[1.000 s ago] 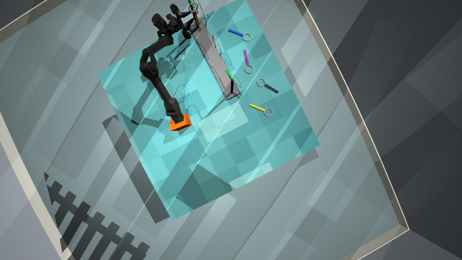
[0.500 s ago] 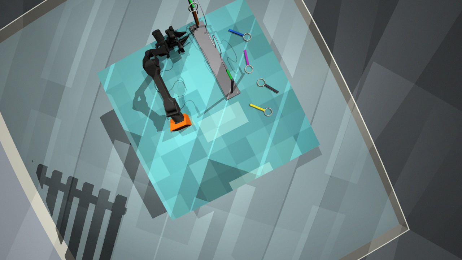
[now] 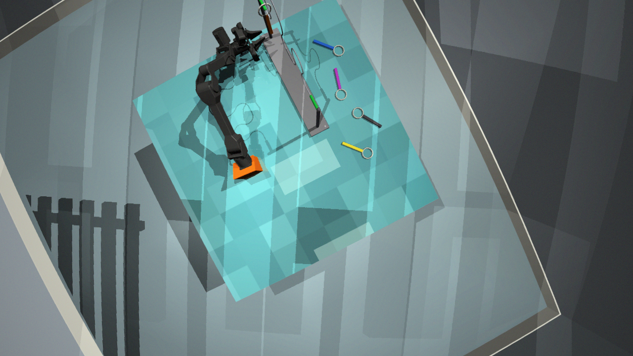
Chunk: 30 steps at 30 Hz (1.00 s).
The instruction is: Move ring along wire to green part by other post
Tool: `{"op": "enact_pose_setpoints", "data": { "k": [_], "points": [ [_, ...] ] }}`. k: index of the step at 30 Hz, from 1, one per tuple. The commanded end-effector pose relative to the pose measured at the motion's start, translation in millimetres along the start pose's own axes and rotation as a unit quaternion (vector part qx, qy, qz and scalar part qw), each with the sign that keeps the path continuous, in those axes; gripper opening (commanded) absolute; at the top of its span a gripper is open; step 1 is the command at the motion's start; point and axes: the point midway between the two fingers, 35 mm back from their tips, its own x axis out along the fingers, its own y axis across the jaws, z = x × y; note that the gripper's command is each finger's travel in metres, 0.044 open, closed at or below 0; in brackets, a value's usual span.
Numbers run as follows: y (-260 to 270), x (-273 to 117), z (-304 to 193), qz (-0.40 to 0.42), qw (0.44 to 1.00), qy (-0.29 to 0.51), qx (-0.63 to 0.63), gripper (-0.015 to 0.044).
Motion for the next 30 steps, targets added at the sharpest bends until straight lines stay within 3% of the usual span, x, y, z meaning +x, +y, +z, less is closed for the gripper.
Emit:
{"op": "enact_pose_setpoints", "data": {
  "k": [1, 30],
  "points": [
    [0.5, 6.4, -1.3, 0.001, 1.000, 0.001, 0.000, 0.0160],
    [3.4, 51.9, -1.1, 0.002, 1.000, 0.000, 0.000, 0.0160]
  ]
}}
